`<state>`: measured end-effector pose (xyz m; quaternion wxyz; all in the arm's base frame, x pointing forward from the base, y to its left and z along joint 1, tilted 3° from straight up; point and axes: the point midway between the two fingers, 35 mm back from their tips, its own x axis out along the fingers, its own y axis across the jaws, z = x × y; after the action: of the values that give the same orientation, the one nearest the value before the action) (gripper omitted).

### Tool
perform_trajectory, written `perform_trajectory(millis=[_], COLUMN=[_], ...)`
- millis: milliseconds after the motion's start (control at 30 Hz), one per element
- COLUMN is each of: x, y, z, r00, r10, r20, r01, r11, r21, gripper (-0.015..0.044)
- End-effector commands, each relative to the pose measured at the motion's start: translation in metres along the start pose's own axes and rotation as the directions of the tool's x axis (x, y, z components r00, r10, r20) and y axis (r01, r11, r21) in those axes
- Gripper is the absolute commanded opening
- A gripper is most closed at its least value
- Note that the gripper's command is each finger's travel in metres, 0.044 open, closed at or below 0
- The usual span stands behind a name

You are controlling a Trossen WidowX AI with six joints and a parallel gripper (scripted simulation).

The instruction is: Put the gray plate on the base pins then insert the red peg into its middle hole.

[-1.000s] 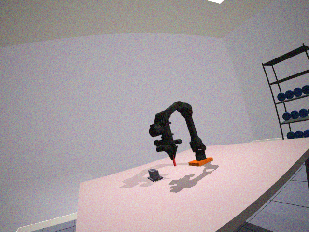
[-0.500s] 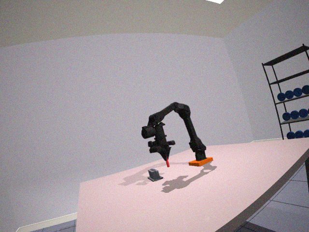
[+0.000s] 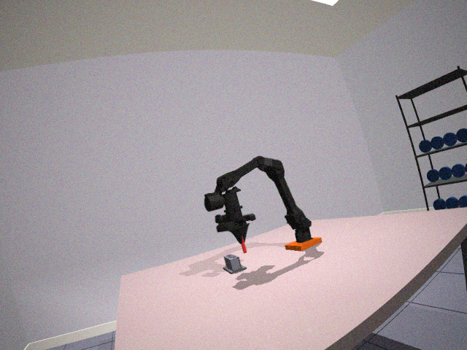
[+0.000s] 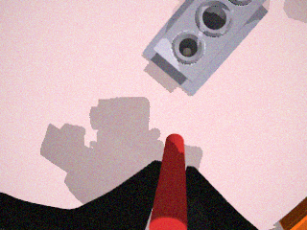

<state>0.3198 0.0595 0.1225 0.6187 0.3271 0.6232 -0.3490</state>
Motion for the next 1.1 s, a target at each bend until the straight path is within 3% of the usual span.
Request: perform_trajectory(millis=[0,1067], x=[-0.002,0.000], y=[0.001,-0.015], z=[0.012,0.096], r00=[1.000,1.000], r10=[0.003,0.003], r20=[0.008,0.015], r01=[-0.003,-0.003], r11=[1.000,1.000], r21=[-0.004,-0.001], gripper=[0.0000,0.0000])
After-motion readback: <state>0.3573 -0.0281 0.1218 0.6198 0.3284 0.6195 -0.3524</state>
